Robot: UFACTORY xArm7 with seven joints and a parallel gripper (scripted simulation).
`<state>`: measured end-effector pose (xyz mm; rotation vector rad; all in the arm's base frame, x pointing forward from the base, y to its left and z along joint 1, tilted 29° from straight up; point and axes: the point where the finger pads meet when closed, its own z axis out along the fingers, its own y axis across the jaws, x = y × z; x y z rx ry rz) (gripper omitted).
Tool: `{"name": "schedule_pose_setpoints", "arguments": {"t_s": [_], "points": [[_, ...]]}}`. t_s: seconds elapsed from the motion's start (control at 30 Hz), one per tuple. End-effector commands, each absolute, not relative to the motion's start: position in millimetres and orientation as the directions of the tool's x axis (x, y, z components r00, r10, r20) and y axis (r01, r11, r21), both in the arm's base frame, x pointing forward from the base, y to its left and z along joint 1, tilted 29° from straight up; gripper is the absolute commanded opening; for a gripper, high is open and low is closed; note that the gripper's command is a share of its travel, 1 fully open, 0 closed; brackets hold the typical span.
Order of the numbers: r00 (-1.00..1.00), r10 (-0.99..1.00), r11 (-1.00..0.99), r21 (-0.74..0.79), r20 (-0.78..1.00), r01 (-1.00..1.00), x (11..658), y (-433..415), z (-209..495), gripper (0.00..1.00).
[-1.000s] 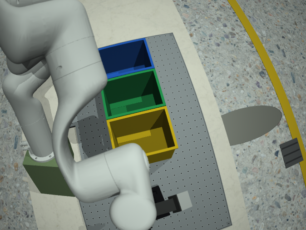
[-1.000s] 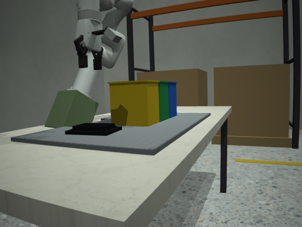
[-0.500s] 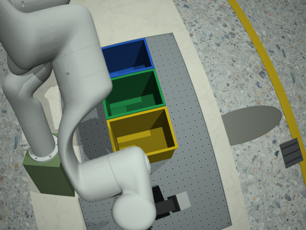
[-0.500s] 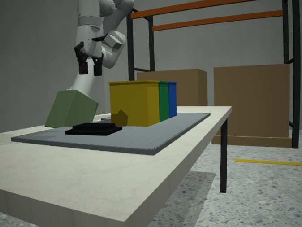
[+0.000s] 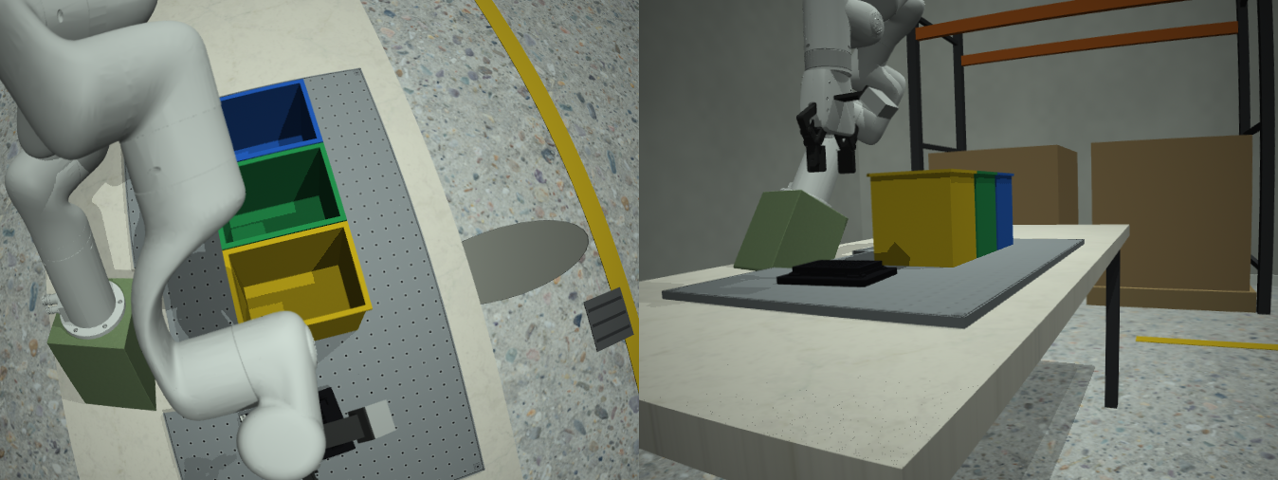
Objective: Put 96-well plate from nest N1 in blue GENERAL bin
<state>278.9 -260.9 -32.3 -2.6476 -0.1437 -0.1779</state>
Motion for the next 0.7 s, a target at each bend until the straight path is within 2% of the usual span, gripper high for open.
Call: {"name": "schedule_pose_setpoints", "arguments": {"t_s": [0.0,0.67], "points": [[0.986,0.069,-0.881,-0.453,0.153,0.132,280,-260,-37,1.0],[0.986,0.069,-0.881,-0.453,0.153,0.132,283,-246,-63,1.0]]}}
